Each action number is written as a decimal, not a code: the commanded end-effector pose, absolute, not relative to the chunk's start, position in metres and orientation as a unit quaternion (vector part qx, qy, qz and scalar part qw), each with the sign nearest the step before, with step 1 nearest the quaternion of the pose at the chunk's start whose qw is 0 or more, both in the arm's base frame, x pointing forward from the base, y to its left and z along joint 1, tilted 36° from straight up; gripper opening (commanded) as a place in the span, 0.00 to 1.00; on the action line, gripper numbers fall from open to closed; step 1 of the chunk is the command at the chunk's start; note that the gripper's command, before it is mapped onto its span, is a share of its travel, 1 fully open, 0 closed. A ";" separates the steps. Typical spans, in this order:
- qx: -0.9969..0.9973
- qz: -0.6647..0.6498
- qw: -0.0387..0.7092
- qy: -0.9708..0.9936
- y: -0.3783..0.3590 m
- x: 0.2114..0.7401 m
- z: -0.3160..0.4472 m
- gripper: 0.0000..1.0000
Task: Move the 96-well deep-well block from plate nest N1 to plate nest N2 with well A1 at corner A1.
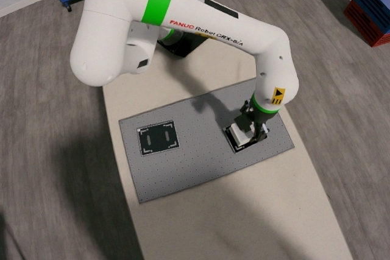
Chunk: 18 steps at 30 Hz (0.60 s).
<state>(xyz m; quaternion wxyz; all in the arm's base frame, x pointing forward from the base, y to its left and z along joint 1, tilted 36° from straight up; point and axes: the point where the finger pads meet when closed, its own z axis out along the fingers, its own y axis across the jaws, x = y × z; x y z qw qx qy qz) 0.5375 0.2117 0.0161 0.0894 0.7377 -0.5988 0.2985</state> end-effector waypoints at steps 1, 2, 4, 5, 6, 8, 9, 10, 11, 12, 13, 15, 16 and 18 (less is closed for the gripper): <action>0.738 0.299 0.088 -0.599 0.215 0.536 0.021 0.10; 0.738 0.299 0.088 -0.599 0.216 0.535 0.023 0.10; 0.738 0.299 0.088 -0.599 0.218 0.534 0.025 0.10; 0.738 0.299 0.088 -0.599 0.219 0.534 0.027 0.10; 0.738 0.299 0.088 -0.599 0.219 0.533 0.028 0.10; 0.738 0.299 0.088 -0.599 0.221 0.532 0.031 0.10; 0.738 0.299 0.088 -0.599 0.222 0.532 0.032 0.10; 0.738 0.299 0.088 -0.599 0.223 0.531 0.033 0.10; 0.738 0.299 0.088 -0.599 0.223 0.530 0.035 0.10; 0.738 0.299 0.088 -0.599 0.223 0.530 0.035 0.10; 0.738 0.299 0.088 -0.599 0.223 0.530 0.035 0.10; 0.738 0.299 0.088 -0.599 0.225 0.529 0.037 0.10; 0.738 0.299 0.088 -0.599 0.226 0.529 0.039 0.10; 0.738 0.299 0.088 -0.599 0.228 0.528 0.041 0.10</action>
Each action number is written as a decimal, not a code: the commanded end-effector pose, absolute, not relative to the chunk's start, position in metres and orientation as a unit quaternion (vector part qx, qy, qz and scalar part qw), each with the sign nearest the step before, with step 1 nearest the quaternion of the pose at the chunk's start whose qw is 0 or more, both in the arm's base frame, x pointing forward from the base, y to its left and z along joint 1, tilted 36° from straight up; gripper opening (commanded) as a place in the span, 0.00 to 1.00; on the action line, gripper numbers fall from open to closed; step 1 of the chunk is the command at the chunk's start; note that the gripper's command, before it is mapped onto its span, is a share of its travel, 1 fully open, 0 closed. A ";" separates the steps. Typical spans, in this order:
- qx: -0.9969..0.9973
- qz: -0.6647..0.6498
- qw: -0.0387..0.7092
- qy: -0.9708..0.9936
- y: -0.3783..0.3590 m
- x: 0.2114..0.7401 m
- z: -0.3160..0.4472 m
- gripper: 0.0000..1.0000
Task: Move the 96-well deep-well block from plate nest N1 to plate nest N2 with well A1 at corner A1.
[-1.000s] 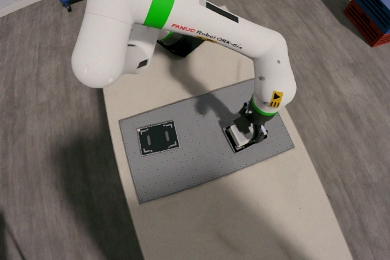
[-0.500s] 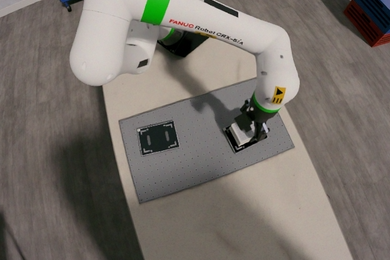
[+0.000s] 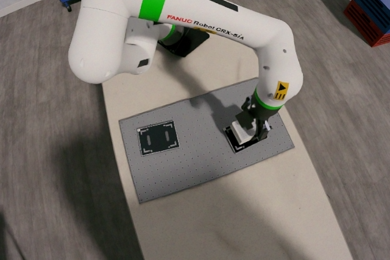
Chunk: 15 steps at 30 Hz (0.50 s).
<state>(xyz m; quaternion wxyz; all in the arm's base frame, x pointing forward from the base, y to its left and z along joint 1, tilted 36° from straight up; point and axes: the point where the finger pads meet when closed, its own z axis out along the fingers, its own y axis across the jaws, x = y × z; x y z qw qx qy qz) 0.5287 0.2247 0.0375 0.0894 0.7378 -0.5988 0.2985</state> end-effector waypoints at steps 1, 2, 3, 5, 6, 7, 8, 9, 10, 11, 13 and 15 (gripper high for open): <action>0.738 0.299 0.088 -0.599 0.228 0.527 0.043 0.10; 0.738 0.299 0.088 -0.599 0.229 0.526 0.044 0.10; 0.738 0.299 0.088 -0.599 0.230 0.526 0.045 0.10; 0.738 0.299 0.088 -0.599 0.232 0.525 0.048 0.10; 0.738 0.299 0.088 -0.599 0.232 0.524 0.049 0.10; 0.738 0.299 0.088 -0.599 0.233 0.524 0.050 0.10; 0.738 0.299 0.088 -0.599 0.233 0.524 0.050 0.10; 0.738 0.299 0.088 -0.599 0.233 0.524 0.050 0.10; 0.738 0.299 0.088 -0.599 0.233 0.524 0.050 0.10; 0.738 0.299 0.088 -0.599 0.233 0.524 0.050 0.10; 0.738 0.299 0.088 -0.599 0.233 0.524 0.050 0.10; 0.738 0.299 0.089 -0.599 0.233 0.524 0.050 0.10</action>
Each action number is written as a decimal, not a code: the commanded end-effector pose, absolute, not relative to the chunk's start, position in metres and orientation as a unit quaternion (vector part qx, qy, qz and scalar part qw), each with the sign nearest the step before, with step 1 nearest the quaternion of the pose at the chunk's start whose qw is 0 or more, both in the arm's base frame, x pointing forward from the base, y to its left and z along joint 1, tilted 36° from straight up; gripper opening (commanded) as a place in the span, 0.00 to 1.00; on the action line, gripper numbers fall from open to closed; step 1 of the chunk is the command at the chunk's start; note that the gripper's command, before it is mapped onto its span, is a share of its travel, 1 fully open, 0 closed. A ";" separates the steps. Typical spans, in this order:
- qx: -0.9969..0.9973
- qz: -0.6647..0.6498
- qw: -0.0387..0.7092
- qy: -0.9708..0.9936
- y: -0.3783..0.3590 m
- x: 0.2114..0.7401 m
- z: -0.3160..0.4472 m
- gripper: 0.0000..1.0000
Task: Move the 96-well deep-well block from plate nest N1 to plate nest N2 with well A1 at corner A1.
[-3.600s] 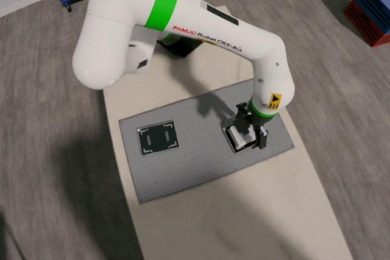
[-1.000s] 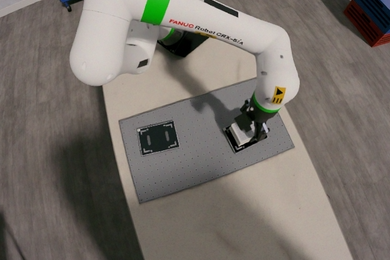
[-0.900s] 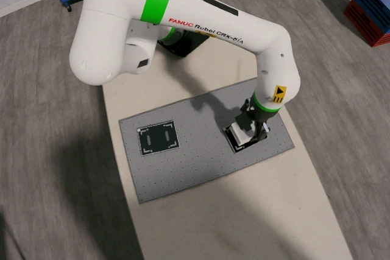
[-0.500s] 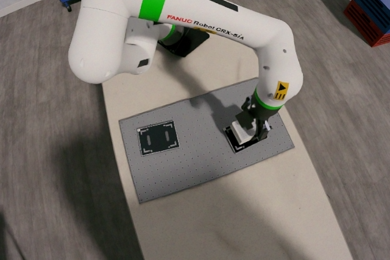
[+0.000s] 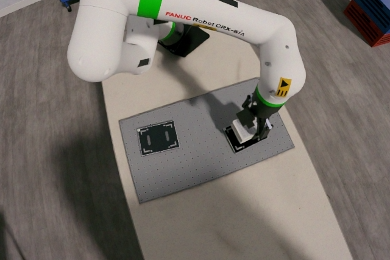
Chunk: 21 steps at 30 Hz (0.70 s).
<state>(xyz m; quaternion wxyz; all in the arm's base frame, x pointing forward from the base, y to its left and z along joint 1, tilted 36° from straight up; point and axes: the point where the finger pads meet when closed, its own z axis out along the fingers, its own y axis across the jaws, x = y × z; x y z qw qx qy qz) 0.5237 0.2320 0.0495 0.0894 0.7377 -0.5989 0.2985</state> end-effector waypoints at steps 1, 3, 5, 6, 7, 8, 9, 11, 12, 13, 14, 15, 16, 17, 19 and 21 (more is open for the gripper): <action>0.738 0.299 0.089 -0.599 0.233 0.524 0.050 0.10; 0.738 0.299 0.089 -0.599 0.233 0.524 0.050 0.10; 0.738 0.299 0.089 -0.599 0.233 0.524 0.050 0.10; 0.738 0.299 0.089 -0.599 0.233 0.524 0.050 0.10; 0.738 0.299 0.089 -0.599 0.233 0.524 0.050 0.10; 0.738 0.299 0.089 -0.599 0.233 0.524 0.050 0.10; 0.738 0.299 0.089 -0.599 0.233 0.524 0.050 0.10; 0.728 0.300 0.084 -0.611 0.230 0.523 0.052 0.10; 0.718 0.302 0.079 -0.623 0.227 0.522 0.053 0.10; 0.718 0.302 0.079 -0.623 0.227 0.522 0.053 0.10; 0.718 0.302 0.079 -0.623 0.227 0.522 0.053 0.10; 0.707 0.303 0.073 -0.635 0.224 0.522 0.055 0.10; 0.696 0.304 0.068 -0.646 0.221 0.521 0.056 0.10; 0.686 0.305 0.063 -0.658 0.218 0.520 0.057 0.10; 0.683 0.305 0.062 -0.660 0.213 0.518 0.060 0.10; 0.683 0.305 0.062 -0.660 0.207 0.517 0.063 0.10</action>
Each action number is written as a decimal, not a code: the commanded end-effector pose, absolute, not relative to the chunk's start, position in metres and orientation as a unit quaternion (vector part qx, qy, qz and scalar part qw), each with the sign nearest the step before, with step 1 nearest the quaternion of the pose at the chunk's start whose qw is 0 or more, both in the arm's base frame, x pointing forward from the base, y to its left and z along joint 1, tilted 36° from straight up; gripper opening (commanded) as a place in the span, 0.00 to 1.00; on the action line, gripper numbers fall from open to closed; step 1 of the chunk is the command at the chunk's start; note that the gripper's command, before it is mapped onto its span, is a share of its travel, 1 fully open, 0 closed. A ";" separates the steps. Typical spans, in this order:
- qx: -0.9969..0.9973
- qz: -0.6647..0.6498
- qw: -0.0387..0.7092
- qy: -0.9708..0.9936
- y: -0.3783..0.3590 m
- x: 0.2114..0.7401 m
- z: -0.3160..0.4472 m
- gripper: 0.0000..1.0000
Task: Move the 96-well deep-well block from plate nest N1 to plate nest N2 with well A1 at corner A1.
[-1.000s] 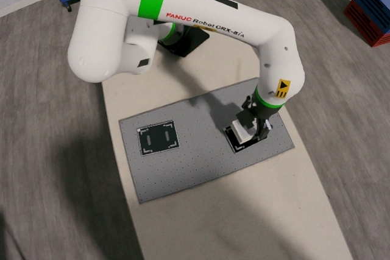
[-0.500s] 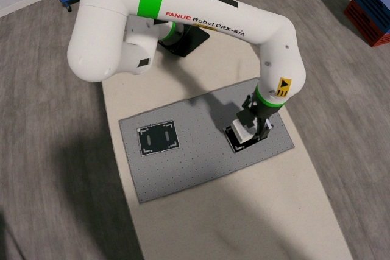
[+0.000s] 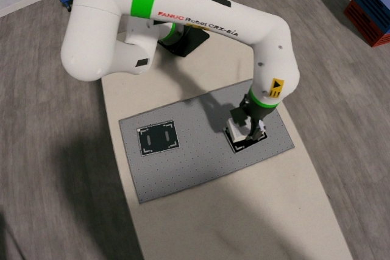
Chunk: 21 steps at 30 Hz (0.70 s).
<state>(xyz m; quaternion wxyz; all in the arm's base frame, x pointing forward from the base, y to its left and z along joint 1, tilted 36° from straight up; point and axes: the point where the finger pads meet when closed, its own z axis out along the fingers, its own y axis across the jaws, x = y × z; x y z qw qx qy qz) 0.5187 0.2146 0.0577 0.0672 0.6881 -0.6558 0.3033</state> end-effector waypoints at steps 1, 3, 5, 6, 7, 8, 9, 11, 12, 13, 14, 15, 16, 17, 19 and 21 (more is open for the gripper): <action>0.683 0.305 0.062 -0.660 0.204 0.516 0.065 0.10; 0.683 0.305 0.062 -0.660 0.198 0.514 0.067 0.10; 0.683 0.305 0.062 -0.660 0.192 0.513 0.070 0.10; 0.683 0.305 0.062 -0.660 0.189 0.512 0.072 0.10; 0.683 0.305 0.062 -0.660 0.186 0.511 0.073 0.10; 0.683 0.305 0.062 -0.660 0.183 0.510 0.075 0.10; 0.683 0.305 0.062 -0.660 0.183 0.510 0.075 0.10; 0.683 0.305 0.062 -0.660 0.181 0.510 0.076 0.10; 0.683 0.305 0.062 -0.660 0.178 0.509 0.077 0.10; 0.683 0.305 0.062 -0.660 0.175 0.508 0.079 0.10; 0.683 0.305 0.062 -0.660 0.172 0.507 0.080 0.10; 0.683 0.305 0.062 -0.660 0.169 0.506 0.082 0.10; 0.683 0.305 0.062 -0.660 0.166 0.506 0.083 0.10; 0.683 0.305 0.062 -0.660 0.163 0.505 0.085 0.10; 0.683 0.305 0.062 -0.660 0.157 0.503 0.087 0.10; 0.683 0.305 0.062 -0.660 0.152 0.502 0.090 0.10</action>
